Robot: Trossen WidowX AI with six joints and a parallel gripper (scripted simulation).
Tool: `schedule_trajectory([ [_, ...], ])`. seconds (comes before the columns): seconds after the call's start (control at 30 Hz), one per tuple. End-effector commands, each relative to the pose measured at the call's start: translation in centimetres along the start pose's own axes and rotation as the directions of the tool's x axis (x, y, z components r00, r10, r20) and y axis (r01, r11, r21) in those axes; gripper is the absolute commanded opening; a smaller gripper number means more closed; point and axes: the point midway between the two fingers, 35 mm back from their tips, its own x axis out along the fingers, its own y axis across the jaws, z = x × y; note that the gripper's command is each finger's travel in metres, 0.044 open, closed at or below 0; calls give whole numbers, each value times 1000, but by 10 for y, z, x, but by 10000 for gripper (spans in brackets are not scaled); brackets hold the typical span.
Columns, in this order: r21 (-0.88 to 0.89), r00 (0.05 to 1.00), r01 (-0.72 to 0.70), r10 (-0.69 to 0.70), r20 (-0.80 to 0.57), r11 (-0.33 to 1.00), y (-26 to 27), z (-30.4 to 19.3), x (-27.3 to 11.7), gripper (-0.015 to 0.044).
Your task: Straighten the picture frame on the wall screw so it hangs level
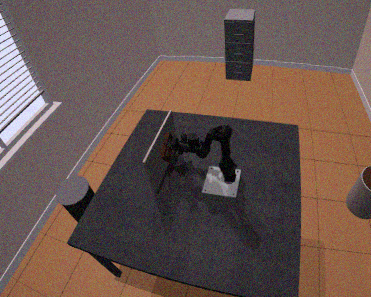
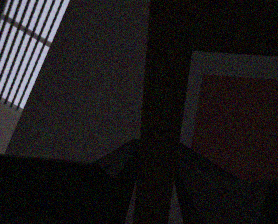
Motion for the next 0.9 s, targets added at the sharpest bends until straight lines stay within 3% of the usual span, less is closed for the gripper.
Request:
schedule_trajectory([
  [0.0,5,1000,0,0,0,1000,0,0,0,0],
  [0.87,151,1000,0,0,0,989,-2,1,0,0],
])
